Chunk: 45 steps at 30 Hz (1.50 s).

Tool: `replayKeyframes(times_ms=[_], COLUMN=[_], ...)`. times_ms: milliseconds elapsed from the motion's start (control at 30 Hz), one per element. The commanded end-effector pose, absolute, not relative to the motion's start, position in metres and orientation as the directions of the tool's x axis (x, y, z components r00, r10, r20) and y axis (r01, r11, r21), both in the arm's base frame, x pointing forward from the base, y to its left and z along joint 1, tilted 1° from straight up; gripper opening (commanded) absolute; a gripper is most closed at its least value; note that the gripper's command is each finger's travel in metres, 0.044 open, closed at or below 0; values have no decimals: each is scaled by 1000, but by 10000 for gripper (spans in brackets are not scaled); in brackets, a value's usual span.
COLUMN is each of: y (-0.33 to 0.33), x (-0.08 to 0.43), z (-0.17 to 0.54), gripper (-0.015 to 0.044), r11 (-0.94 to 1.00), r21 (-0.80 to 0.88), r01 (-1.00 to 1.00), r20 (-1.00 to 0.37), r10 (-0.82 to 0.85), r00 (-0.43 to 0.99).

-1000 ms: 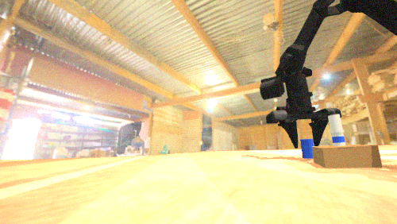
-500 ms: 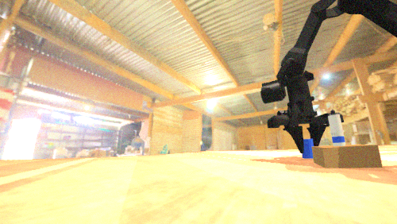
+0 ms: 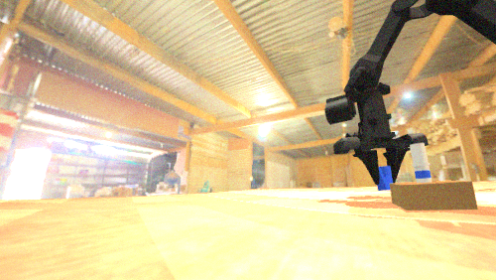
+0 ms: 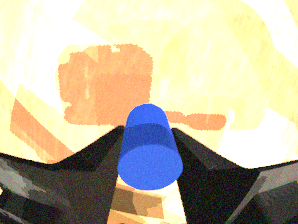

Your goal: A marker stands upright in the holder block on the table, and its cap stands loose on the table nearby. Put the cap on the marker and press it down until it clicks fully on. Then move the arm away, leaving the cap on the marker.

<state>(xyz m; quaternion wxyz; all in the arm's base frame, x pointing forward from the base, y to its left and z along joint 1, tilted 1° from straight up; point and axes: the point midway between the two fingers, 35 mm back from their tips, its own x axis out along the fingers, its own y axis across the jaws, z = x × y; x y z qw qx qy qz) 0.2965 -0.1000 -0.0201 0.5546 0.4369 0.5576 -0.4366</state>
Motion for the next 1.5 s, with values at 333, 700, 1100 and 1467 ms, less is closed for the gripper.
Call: replayKeyframes(times_ms=[333,700,1100,1467], y=[-100,-71,-30,6], x=[298,301,300,294], z=[24,36,52,66], gripper=[0,0,0,0], r11=[233,233,233,233], r21=[5,6,7,8], r01=[972,972,972,972], r20=[-1000,-1000,-1000,-1000], r10=[-3,-1,3,6], r00=[6,7,7,6])
